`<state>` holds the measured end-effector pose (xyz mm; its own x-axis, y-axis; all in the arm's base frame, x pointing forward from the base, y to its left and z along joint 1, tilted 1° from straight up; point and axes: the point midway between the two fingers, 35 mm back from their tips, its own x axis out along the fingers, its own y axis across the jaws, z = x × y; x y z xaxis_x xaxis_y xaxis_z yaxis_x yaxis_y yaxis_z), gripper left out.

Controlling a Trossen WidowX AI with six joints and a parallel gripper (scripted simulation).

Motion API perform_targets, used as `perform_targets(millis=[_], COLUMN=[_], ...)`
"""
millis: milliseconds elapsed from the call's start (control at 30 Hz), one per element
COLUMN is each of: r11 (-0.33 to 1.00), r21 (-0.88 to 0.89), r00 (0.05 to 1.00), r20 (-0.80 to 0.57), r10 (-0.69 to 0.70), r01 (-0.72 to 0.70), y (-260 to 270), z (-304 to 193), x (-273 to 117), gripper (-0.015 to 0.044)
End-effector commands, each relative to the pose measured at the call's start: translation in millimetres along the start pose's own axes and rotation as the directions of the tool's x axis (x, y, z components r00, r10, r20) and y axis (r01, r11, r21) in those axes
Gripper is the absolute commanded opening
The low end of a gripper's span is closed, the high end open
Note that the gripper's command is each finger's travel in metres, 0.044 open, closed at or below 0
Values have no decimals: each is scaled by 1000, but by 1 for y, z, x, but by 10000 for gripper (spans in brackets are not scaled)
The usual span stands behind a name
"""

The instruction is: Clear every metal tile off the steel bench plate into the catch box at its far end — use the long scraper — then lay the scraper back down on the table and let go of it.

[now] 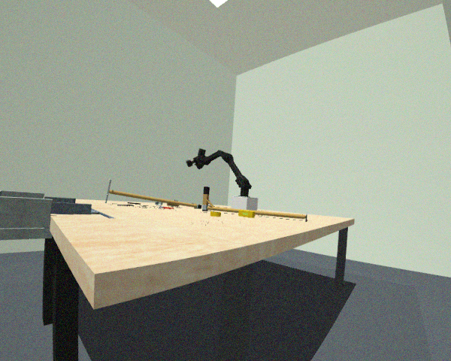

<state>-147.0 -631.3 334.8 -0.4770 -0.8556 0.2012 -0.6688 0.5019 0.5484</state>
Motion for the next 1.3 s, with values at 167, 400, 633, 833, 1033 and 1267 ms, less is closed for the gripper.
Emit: perform_targets(millis=[167, 400, 633, 833, 1033, 1267], r11=[985, 985, 992, 996, 997, 993], r21=[146, 148, 117, 86, 53, 6], r00=[996, 996, 999, 1000, 998, 993], r20=[28, 28, 10, -7, -24, -32], r10=[89, 89, 37, -13, -63, -114], r01=[-92, -92, -38, 14, 64, 115], y=[17, 17, -7, -29, -51, -73], z=[42, 42, 26, 11, -3, -16], x=[22, 22, 15, 7, -2, -12], gripper=[440, 414, 230, 72, 0, 0])
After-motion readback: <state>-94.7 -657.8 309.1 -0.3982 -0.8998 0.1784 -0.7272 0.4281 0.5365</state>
